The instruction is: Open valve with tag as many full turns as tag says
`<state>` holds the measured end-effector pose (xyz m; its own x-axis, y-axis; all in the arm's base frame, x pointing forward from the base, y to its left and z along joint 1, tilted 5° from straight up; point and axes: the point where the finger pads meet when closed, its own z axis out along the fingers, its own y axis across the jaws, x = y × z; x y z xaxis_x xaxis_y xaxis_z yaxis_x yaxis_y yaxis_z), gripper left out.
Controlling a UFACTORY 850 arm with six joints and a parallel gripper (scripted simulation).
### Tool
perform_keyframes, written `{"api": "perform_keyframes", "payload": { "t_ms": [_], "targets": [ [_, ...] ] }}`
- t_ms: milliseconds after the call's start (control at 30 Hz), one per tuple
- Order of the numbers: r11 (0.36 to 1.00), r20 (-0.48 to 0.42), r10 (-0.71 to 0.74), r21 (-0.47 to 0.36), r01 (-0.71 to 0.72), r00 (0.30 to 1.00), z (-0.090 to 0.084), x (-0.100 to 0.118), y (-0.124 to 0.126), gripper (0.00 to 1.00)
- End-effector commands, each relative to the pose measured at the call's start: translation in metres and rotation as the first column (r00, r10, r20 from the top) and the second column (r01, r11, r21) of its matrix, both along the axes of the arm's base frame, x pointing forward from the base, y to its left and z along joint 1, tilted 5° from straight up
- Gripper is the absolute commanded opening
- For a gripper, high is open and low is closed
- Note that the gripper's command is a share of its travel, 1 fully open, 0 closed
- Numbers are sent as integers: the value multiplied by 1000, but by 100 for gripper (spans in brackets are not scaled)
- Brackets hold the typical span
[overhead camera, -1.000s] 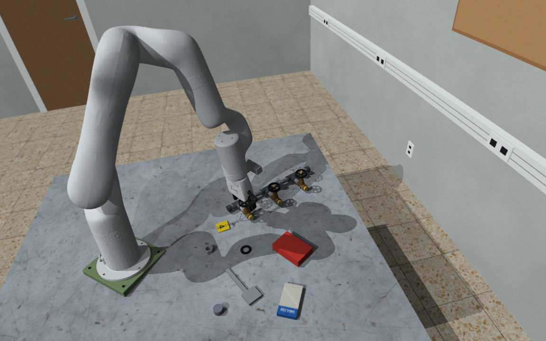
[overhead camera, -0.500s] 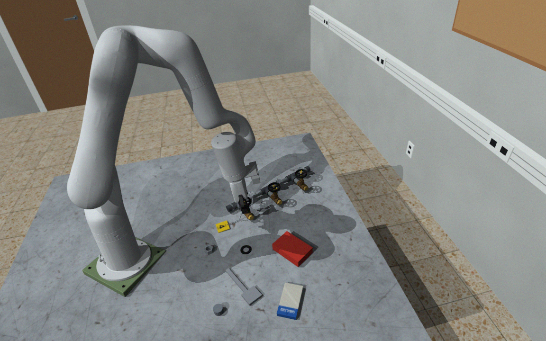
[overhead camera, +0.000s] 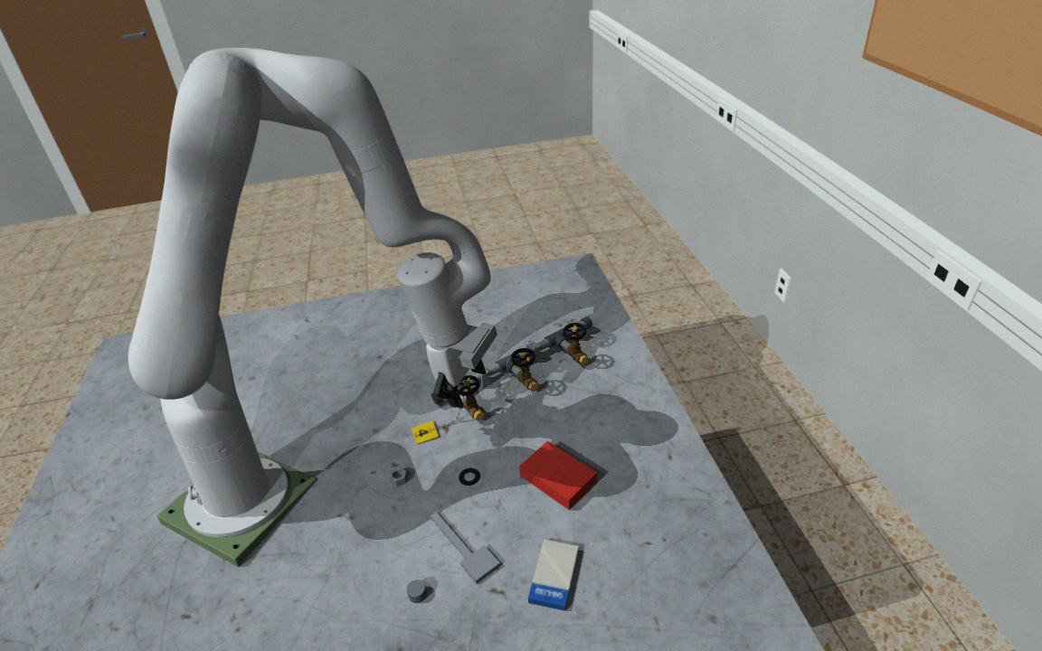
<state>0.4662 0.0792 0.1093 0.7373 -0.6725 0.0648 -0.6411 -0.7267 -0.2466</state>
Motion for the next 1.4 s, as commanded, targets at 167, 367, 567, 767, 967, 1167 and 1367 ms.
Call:
{"api": "perform_keyframes", "payload": {
  "t_ms": [167, 367, 567, 767, 967, 1167, 1367],
  "targets": [
    [886, -105, -456, 37, 461, 884, 1, 1, 0, 100],
    [754, -168, -644, 26, 656, 747, 1, 1, 0, 100],
    [711, -192, -688, 10, 703, 699, 1, 1, 0, 100],
    [711, -192, -688, 10, 703, 699, 1, 1, 0, 100],
    [711, -192, -688, 10, 703, 699, 1, 1, 0, 100],
    [711, -192, -688, 10, 703, 699, 1, 1, 0, 100],
    [711, -192, -688, 10, 703, 699, 1, 1, 0, 100]
  ]
}}
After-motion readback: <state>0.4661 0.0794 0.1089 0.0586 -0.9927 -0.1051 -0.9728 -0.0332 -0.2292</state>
